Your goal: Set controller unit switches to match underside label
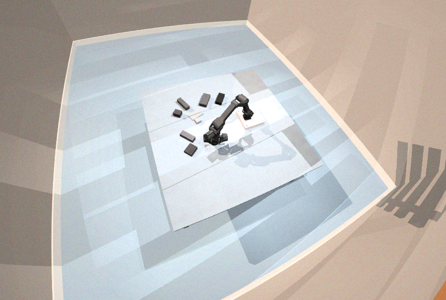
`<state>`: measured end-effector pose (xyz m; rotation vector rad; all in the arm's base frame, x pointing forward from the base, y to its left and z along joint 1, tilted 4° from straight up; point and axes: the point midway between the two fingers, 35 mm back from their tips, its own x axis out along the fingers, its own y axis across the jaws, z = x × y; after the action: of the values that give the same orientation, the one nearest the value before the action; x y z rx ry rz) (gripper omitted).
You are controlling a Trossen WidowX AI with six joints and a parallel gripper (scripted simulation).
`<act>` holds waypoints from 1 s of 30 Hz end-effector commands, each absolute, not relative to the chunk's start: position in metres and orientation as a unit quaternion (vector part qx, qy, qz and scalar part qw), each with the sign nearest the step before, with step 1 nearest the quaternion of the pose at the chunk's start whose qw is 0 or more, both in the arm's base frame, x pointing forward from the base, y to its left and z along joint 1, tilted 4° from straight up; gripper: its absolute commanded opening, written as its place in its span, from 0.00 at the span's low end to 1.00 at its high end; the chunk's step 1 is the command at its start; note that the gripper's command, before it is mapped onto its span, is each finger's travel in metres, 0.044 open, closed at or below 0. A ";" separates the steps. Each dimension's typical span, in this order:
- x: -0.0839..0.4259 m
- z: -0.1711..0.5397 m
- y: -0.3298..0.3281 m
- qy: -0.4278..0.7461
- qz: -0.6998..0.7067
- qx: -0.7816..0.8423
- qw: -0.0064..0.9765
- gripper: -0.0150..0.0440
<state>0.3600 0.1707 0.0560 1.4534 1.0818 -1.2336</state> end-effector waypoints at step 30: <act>0.344 0.090 0.109 0.437 -0.502 0.588 0.459 1.00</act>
<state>0.3500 0.1298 0.0795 1.4429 1.0815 -1.2351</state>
